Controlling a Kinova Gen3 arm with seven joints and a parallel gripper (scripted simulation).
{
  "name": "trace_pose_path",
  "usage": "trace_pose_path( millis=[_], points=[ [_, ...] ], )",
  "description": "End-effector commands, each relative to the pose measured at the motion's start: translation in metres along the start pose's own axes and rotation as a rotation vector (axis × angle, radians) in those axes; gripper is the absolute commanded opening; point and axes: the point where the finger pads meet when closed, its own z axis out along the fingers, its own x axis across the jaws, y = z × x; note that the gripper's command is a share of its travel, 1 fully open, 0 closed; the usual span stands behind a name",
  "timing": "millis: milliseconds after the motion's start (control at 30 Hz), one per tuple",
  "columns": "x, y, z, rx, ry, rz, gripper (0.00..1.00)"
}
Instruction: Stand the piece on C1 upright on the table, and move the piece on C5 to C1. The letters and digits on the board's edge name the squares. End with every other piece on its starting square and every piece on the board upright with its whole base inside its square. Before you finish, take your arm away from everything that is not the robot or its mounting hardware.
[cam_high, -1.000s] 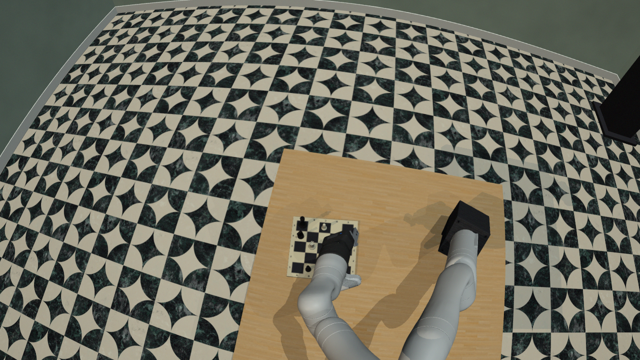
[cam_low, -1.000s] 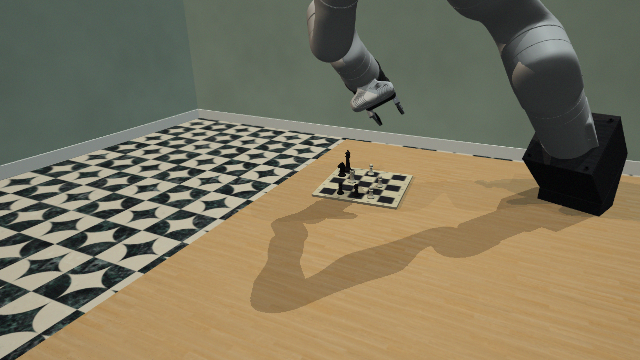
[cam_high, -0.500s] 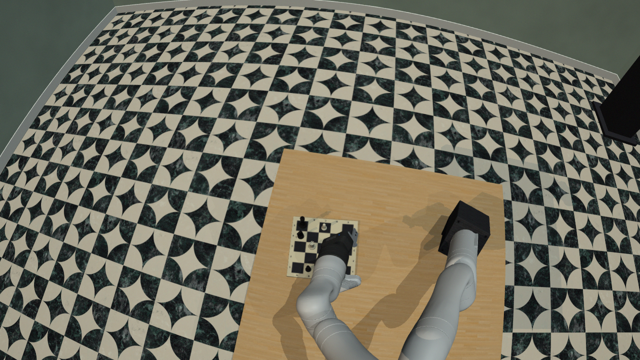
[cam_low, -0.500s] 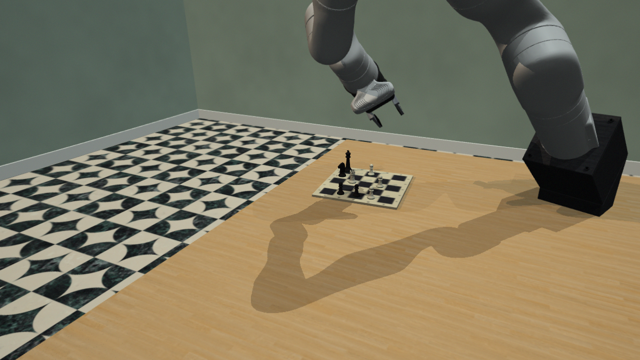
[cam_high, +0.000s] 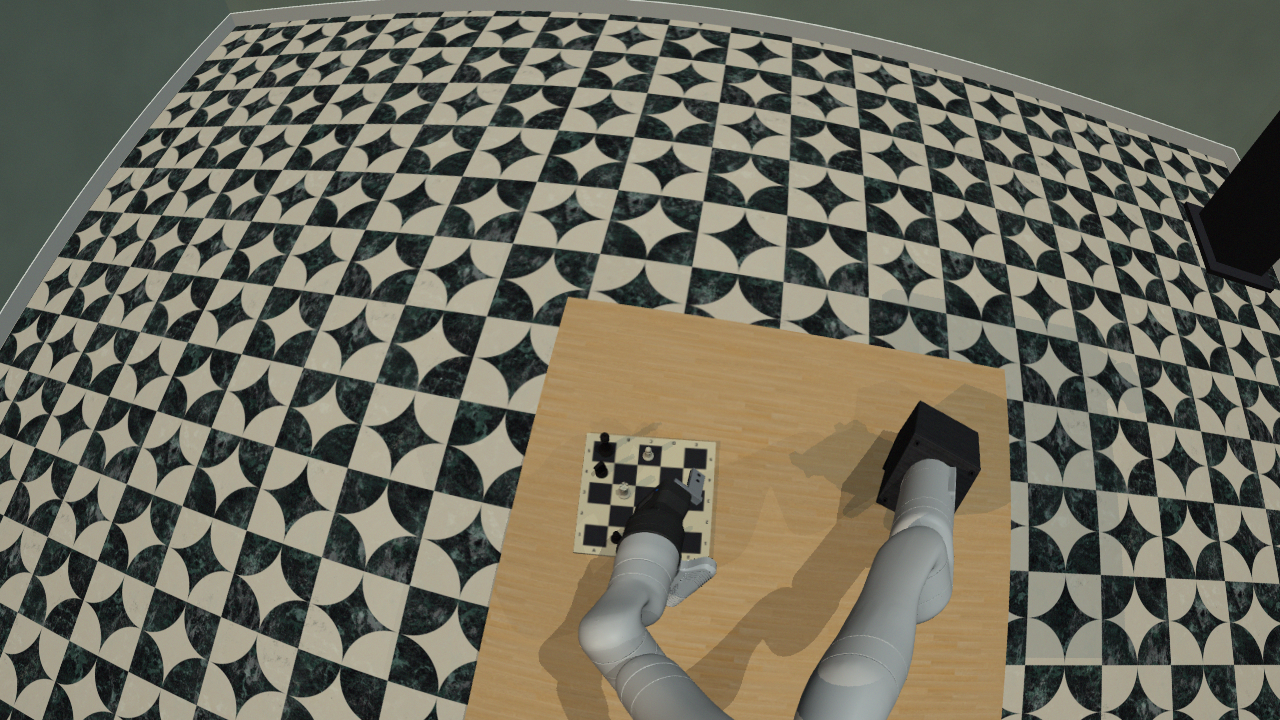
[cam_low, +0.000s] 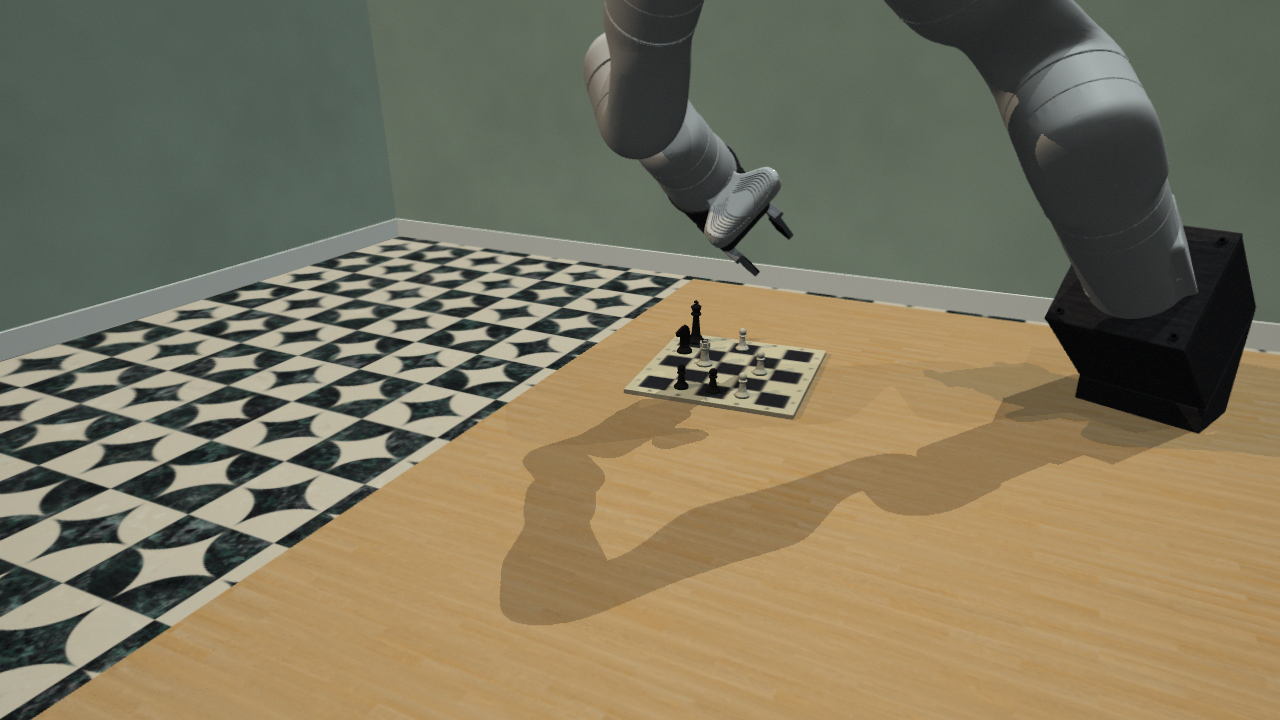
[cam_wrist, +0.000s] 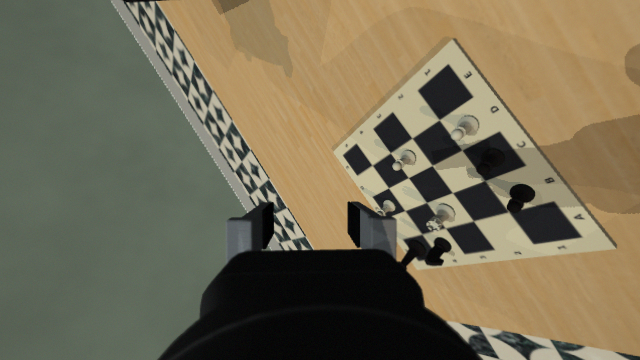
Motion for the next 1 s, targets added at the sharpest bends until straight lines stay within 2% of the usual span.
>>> trace_pose_path(
  millis=[0,100,167,667,733,967],
  points=[
    [0.011,-0.002,-0.002,-0.001,0.006,-0.092,1.0],
    [0.022,-0.005,-0.006,-0.007,0.008,-0.233,1.0],
    [0.022,-0.005,-0.006,-0.007,0.008,-0.233,1.0],
    [0.091,-0.026,-0.032,-0.063,0.019,-1.061,1.0],
    [0.091,-0.026,-0.032,-0.063,0.019,-1.061,1.0],
    [0.126,-0.04,-0.048,-0.103,0.018,-1.439,1.0]
  ],
)
